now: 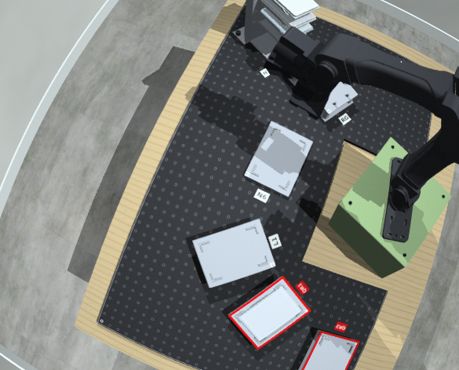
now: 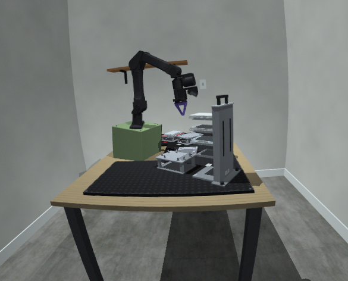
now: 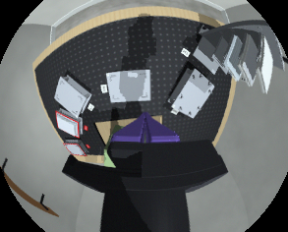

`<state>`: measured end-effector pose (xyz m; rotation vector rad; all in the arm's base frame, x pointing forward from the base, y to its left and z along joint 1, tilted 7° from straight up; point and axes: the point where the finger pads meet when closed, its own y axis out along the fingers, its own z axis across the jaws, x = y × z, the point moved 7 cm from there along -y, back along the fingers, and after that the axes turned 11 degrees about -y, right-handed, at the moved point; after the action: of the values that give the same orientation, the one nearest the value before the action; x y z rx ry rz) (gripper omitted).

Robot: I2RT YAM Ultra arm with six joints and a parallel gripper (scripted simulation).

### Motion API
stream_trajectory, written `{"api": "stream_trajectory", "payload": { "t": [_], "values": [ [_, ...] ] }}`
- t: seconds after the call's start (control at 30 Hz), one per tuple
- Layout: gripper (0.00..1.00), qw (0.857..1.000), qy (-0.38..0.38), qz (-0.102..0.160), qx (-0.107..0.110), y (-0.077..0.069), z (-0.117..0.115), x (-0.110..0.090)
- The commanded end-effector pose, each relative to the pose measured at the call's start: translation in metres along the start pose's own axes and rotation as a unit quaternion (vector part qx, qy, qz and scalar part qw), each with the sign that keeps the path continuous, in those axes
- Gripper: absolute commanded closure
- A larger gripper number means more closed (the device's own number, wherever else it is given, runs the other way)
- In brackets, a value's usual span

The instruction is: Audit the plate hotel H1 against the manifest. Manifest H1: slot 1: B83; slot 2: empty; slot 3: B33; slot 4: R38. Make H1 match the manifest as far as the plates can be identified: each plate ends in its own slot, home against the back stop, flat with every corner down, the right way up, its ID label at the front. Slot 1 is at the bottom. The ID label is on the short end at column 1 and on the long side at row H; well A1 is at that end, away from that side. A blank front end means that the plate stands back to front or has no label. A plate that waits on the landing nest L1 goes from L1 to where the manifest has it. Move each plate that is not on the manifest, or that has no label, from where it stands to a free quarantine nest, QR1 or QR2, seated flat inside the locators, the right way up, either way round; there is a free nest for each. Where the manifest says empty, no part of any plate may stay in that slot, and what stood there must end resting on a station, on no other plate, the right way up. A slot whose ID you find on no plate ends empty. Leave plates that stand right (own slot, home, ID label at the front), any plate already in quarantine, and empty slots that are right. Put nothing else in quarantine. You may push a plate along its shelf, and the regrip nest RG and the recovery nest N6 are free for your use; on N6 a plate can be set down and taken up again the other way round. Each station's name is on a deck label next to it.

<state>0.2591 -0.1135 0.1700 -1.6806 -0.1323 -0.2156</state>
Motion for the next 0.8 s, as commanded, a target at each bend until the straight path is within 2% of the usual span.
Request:
{"api": "stream_trajectory", "payload": {
  "t": [0.0,0.43,0.6,0.77],
  "values": [
    [1.00,0.999,0.003,-0.033,-0.010,-0.003,-0.005,0.003],
    [1.00,0.990,0.066,-0.113,-0.050,0.000,-0.040,-0.013],
    [1.00,0.987,0.074,-0.133,-0.056,0.001,-0.033,-0.012],
    [1.00,0.979,0.098,-0.161,-0.076,0.002,-0.032,-0.016]
  ]
}}
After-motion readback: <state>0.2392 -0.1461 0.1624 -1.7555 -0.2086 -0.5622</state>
